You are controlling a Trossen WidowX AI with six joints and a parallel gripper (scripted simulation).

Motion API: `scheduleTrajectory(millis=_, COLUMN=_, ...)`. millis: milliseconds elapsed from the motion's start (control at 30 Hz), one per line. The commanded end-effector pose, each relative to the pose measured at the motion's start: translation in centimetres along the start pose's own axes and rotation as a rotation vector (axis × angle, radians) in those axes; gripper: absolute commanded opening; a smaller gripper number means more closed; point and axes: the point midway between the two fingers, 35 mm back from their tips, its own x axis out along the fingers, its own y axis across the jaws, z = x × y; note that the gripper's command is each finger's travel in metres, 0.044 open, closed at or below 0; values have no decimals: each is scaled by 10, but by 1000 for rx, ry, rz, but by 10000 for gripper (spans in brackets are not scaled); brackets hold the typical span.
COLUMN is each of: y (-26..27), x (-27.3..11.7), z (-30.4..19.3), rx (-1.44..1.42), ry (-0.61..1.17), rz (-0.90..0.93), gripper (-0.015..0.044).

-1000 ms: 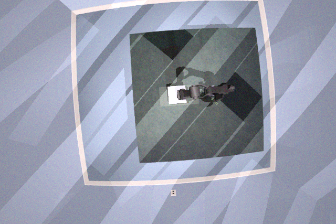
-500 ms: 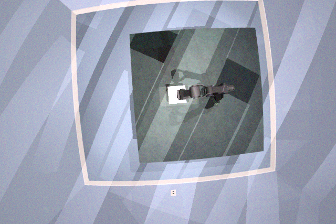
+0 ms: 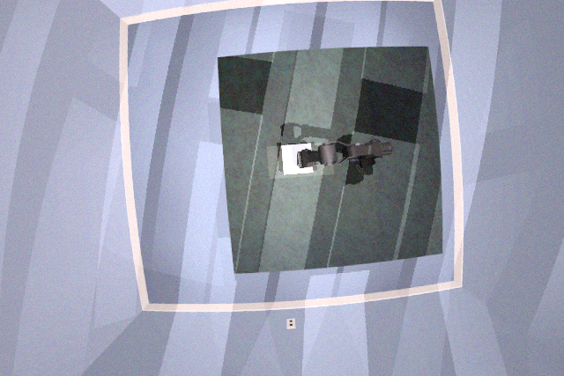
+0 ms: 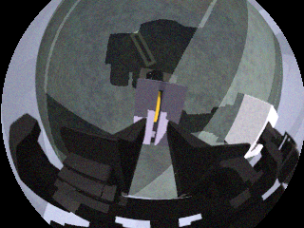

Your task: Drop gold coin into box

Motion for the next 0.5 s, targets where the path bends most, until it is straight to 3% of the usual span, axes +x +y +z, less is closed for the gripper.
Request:
scheduleTrajectory(millis=0, y=0, x=0, z=0, rx=0, ry=0, rz=0, gripper=161)
scheduleTrajectory(millis=233, y=0, x=0, z=0, rx=0, ry=0, rz=0, gripper=161)
scheduleTrajectory(millis=467, y=0, x=-18, z=0, rx=0, ry=0, rz=0, gripper=344)
